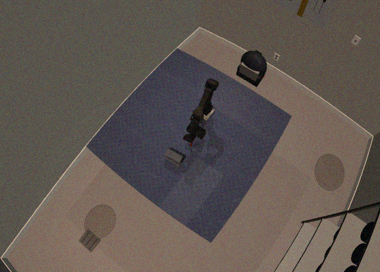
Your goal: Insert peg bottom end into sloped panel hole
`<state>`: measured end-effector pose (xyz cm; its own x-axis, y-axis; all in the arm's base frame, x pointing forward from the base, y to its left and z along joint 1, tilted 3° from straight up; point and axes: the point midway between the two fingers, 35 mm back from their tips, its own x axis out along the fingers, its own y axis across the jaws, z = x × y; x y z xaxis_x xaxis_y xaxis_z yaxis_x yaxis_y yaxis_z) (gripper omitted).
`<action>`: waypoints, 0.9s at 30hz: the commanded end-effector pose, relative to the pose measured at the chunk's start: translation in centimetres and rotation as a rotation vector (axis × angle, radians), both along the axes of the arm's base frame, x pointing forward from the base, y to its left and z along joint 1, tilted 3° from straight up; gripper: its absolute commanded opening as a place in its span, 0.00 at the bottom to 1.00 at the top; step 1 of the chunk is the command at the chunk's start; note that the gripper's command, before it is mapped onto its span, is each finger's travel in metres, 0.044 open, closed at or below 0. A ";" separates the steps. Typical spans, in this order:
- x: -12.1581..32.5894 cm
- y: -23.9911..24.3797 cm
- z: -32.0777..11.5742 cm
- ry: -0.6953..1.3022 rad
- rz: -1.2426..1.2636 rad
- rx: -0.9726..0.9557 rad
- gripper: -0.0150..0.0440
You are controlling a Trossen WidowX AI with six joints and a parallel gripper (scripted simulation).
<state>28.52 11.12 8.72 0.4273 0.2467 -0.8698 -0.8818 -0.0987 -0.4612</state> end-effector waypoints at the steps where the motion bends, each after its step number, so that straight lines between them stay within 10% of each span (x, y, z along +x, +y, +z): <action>1: 0.1 -0.2 0.1 -0.012 -0.046 0.033 0.25; 27: 0.5 -1.3 -0.2 -0.049 -0.299 0.205 0.25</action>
<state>29.02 9.94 8.42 0.5299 0.2656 -0.8054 -0.8468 0.2177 -0.4853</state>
